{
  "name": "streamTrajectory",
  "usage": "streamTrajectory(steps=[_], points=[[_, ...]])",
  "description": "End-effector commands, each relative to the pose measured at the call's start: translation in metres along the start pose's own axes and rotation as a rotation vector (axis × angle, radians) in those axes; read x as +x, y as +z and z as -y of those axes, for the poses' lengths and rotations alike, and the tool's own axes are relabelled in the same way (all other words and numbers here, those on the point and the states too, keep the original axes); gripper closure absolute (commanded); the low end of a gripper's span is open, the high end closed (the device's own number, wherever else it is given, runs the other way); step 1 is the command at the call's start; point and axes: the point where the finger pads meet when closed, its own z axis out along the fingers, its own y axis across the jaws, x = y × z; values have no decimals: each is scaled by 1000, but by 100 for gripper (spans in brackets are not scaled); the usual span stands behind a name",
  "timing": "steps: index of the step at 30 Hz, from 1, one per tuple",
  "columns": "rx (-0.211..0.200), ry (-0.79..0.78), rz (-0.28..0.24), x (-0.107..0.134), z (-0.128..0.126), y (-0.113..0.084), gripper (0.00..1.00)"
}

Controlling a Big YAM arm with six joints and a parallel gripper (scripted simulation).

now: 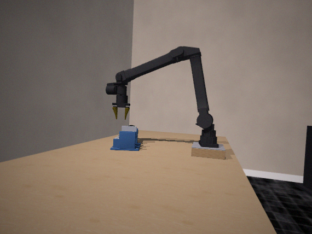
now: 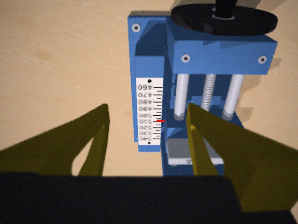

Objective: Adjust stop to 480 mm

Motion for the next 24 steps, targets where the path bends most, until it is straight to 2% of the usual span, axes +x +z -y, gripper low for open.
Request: streamTrajectory(steps=[1, 8, 11, 14, 17, 18, 24], points=[[-49, 11, 21, -7, -14, -21, 47], [-51, 11, 21, -7, -14, -22, 47], [-83, 11, 33, -8, -18, -47, 47], [-83, 11, 33, -8, -17, -54, 47], [-83, 11, 33, -8, -17, -54, 47], [-61, 11, 25, -10, -23, -33, 47], [-77, 11, 31, -10, -21, -44, 47]])
